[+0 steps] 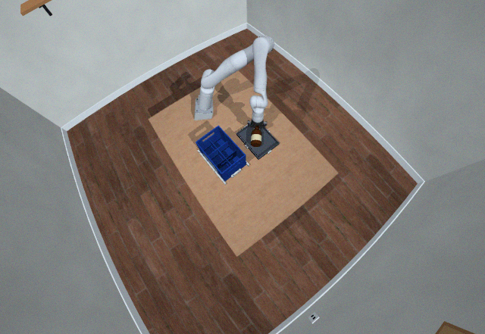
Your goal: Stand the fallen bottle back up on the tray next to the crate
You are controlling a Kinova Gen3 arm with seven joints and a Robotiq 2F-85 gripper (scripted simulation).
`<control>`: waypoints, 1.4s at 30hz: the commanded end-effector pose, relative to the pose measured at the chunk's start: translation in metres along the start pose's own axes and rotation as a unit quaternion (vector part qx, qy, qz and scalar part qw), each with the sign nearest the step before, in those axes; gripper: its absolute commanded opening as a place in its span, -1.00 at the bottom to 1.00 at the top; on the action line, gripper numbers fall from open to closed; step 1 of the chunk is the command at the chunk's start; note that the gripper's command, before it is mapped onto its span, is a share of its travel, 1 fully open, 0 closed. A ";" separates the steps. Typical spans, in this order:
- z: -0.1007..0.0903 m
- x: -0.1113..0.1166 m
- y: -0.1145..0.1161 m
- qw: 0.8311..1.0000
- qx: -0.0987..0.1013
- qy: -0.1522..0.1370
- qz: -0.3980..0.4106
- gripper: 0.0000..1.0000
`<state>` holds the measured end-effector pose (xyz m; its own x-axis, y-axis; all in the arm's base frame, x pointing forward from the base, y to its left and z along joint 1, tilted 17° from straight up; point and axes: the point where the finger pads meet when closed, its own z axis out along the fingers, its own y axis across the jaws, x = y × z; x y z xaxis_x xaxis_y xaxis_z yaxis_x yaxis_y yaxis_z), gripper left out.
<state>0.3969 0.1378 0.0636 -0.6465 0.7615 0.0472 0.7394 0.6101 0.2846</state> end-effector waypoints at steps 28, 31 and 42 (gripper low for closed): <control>-0.001 -0.001 0.000 1.000 -0.001 -0.001 0.000 -1.00; -0.002 -0.001 0.000 1.000 -0.001 -0.001 0.000 -1.00; -0.005 -0.001 0.000 1.000 -0.001 -0.001 0.000 -1.00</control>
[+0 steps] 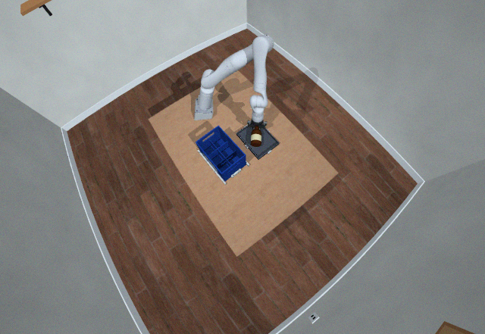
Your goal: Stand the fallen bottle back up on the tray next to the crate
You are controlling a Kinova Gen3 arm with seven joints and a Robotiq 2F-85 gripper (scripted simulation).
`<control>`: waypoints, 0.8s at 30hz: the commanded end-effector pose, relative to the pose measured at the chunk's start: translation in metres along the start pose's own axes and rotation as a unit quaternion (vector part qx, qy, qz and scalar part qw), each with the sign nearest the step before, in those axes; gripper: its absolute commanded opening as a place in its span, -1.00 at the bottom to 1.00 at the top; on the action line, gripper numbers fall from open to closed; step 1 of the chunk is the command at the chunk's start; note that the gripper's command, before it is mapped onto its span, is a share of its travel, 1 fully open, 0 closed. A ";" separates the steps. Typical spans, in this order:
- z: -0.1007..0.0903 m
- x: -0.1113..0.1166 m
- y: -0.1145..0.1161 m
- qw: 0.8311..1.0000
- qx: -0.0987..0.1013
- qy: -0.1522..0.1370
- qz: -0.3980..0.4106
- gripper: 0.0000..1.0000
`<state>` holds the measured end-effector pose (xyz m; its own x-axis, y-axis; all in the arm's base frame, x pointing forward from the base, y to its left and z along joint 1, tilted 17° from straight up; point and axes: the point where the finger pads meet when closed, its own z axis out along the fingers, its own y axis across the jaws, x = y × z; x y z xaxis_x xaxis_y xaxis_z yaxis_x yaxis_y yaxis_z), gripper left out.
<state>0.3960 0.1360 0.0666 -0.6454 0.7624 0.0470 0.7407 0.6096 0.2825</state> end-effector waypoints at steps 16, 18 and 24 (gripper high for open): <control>-0.012 0.000 0.001 1.000 -0.002 0.000 0.000 -1.00; -0.014 0.000 0.001 1.000 -0.002 0.000 0.000 -1.00; -0.021 0.000 0.001 1.000 -0.002 0.000 0.000 -1.00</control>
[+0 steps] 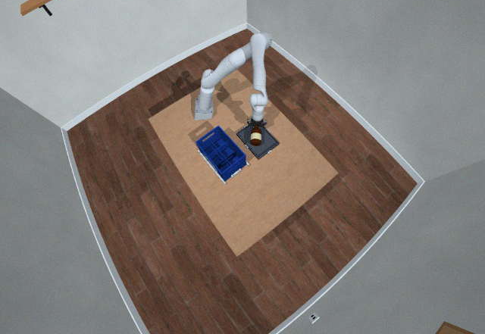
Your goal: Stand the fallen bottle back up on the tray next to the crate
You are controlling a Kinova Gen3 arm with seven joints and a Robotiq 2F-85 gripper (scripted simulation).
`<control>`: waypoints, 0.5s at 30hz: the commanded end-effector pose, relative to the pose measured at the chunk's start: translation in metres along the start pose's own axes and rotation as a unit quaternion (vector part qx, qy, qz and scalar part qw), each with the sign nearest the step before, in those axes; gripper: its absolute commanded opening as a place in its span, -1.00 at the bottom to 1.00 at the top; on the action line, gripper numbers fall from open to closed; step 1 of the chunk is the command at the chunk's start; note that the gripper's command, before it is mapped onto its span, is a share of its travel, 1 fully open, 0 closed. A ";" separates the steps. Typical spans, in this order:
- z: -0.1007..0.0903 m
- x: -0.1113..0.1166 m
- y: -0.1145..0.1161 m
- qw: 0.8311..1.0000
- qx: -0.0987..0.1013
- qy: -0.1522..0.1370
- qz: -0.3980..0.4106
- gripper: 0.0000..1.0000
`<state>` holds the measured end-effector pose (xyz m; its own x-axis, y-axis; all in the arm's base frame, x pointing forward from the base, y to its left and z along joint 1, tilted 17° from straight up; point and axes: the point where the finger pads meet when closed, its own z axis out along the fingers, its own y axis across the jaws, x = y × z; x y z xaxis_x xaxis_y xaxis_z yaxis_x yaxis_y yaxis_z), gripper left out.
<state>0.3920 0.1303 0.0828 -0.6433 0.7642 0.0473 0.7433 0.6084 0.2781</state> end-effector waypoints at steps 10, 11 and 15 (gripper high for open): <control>-0.015 0.001 0.003 1.000 -0.004 0.000 -0.002 -1.00; -0.016 0.001 0.003 1.000 -0.004 0.000 -0.002 -1.00; -0.023 0.001 0.003 1.000 -0.004 0.000 -0.002 -1.00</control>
<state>0.3883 0.1255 0.0996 -0.6421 0.7652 0.0473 0.7447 0.6078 0.2759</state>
